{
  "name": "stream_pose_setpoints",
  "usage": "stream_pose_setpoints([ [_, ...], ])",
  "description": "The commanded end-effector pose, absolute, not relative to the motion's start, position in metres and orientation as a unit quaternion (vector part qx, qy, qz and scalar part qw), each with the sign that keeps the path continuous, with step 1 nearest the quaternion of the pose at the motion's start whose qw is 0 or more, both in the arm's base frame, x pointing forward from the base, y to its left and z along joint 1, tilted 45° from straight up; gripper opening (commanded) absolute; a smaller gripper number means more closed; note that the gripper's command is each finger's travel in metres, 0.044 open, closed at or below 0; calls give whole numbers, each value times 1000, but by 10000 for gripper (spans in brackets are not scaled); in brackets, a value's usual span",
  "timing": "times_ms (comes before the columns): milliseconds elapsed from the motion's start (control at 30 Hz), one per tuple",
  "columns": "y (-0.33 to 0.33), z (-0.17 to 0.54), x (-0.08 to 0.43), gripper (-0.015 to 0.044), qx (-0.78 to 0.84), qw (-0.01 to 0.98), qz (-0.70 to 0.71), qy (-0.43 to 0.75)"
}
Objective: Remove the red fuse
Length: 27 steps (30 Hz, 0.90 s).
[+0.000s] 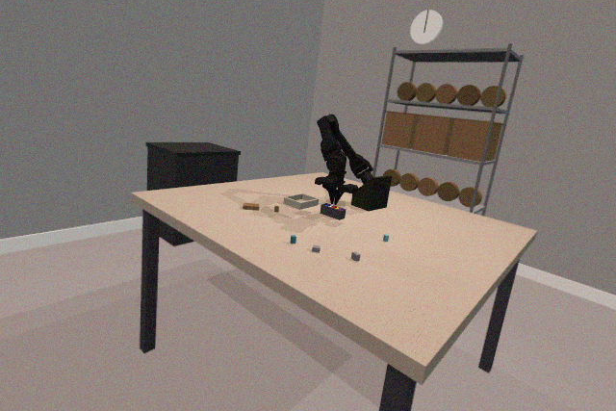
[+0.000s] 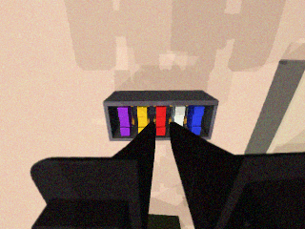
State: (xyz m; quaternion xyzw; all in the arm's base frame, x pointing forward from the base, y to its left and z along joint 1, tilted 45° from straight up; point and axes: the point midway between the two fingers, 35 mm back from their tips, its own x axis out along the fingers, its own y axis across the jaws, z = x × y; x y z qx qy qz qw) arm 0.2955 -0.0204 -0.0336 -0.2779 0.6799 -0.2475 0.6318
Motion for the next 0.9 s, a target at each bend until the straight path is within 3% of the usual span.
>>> stream_pose_setpoints([
  [0,-24,-38,294,61,-283,628,-248,681],
  [867,-32,-45,293,61,-283,628,-248,681],
])
